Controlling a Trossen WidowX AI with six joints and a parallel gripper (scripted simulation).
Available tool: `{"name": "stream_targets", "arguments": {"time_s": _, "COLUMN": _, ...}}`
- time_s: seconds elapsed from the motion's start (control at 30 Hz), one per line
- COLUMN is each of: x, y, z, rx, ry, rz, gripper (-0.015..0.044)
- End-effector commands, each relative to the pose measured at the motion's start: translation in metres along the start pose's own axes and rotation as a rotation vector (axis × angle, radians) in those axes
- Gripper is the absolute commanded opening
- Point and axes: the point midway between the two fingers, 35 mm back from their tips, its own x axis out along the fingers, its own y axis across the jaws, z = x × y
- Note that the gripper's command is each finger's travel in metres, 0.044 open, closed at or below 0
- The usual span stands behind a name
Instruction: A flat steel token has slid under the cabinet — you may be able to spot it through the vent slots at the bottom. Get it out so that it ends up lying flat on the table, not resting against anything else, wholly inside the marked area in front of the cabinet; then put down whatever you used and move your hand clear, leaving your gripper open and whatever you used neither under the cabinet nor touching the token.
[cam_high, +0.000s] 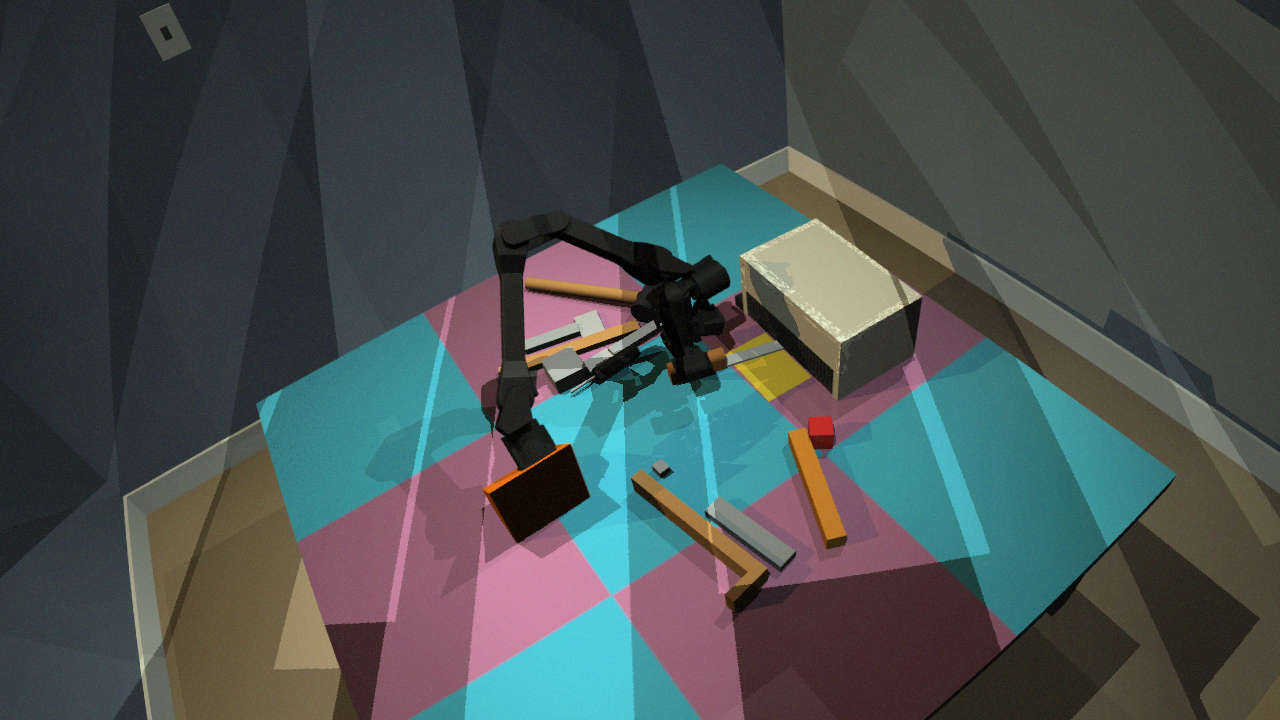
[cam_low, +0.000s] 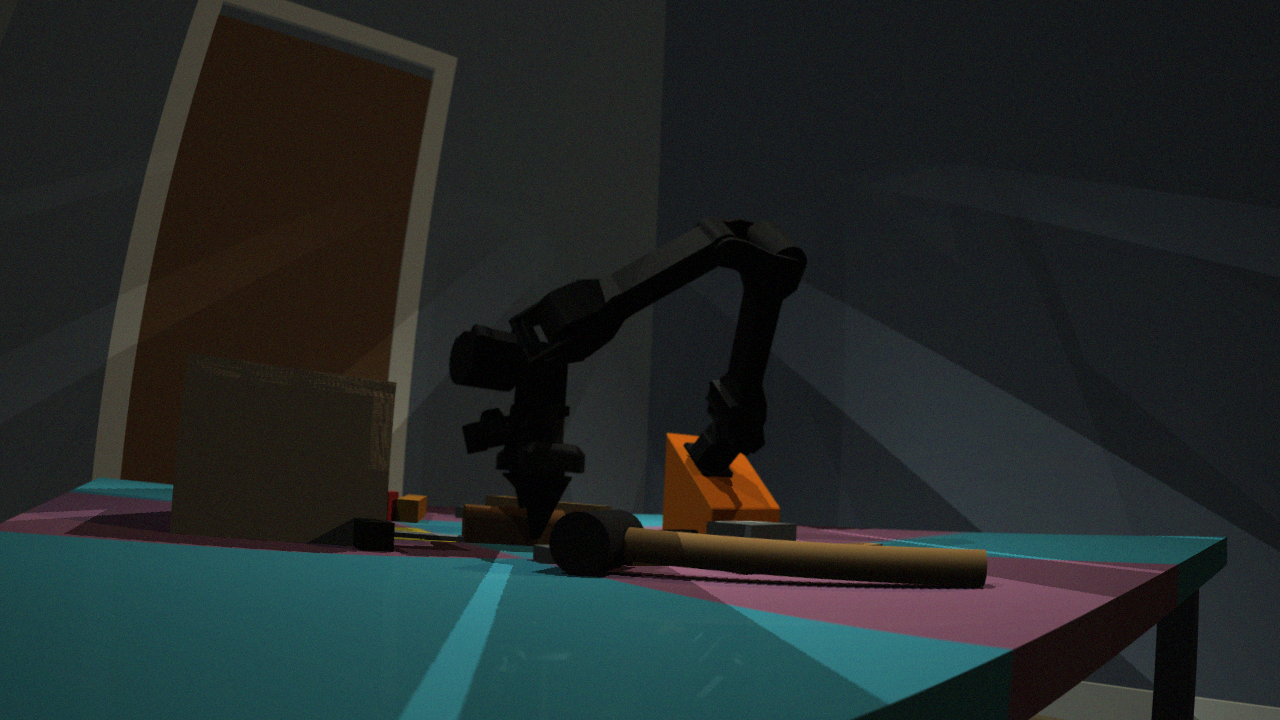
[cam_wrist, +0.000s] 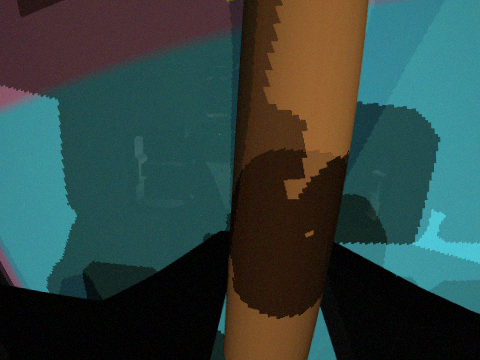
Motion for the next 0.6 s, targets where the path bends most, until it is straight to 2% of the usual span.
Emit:
{"name": "stream_targets", "arguments": {"time_s": 0.0, "x": 0.001, "y": 0.0, "z": -0.006, "rx": 0.004, "ry": 0.003, "rz": -0.001, "gripper": 0.0}}
{"name": "stream_targets", "arguments": {"time_s": 0.57, "x": 0.001, "y": 0.0, "z": -0.025, "rx": 0.005, "ry": 0.004, "rz": -0.001, "gripper": 0.0}}
